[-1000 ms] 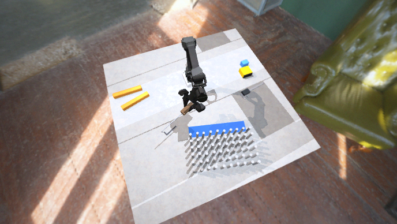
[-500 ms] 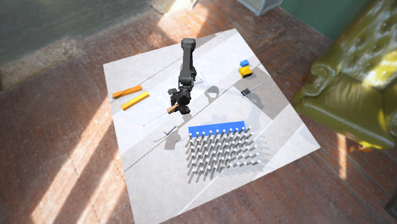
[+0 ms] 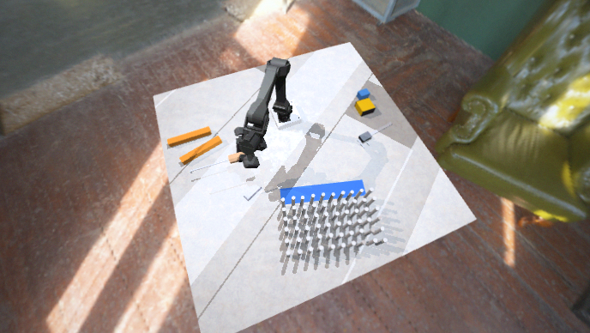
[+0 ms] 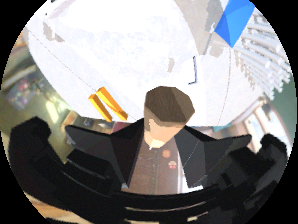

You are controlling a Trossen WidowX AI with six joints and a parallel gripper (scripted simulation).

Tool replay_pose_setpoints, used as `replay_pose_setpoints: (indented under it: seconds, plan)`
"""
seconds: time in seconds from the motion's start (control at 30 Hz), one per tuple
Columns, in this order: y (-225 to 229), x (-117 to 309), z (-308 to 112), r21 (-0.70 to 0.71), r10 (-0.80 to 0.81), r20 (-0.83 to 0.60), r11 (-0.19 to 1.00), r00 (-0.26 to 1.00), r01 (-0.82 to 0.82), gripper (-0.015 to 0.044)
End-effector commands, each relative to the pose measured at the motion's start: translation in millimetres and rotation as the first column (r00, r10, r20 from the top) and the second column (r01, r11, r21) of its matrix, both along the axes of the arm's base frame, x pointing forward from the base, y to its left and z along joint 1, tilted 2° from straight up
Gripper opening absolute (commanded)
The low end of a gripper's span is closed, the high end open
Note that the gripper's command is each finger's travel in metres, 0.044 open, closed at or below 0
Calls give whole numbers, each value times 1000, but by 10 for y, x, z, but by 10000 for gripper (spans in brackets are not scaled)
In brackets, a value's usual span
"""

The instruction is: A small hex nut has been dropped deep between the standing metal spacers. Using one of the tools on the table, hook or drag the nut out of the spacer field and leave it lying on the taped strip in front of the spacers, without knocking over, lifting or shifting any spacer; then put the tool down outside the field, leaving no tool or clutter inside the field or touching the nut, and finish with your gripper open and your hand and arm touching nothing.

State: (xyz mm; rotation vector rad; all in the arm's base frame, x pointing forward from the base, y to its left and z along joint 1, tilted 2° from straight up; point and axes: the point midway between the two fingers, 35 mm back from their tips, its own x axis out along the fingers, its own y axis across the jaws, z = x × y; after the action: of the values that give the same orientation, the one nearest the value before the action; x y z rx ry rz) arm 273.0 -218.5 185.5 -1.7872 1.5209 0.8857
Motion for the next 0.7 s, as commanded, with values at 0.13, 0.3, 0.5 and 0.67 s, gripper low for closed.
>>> replay_pose_setpoints:
  seconds: [0.13,0.3,0.5,0.67]
  plan:
    - [-46,14,32,-7,-5,12,1000,1000,5,0]
    - [-54,29,-15,-7,-5,13,1000,1000,5,0]
    - [-64,47,-72,-7,-5,13,1000,1000,5,0]
    - [-72,61,-120,-8,-5,13,1000,1000,5,0]
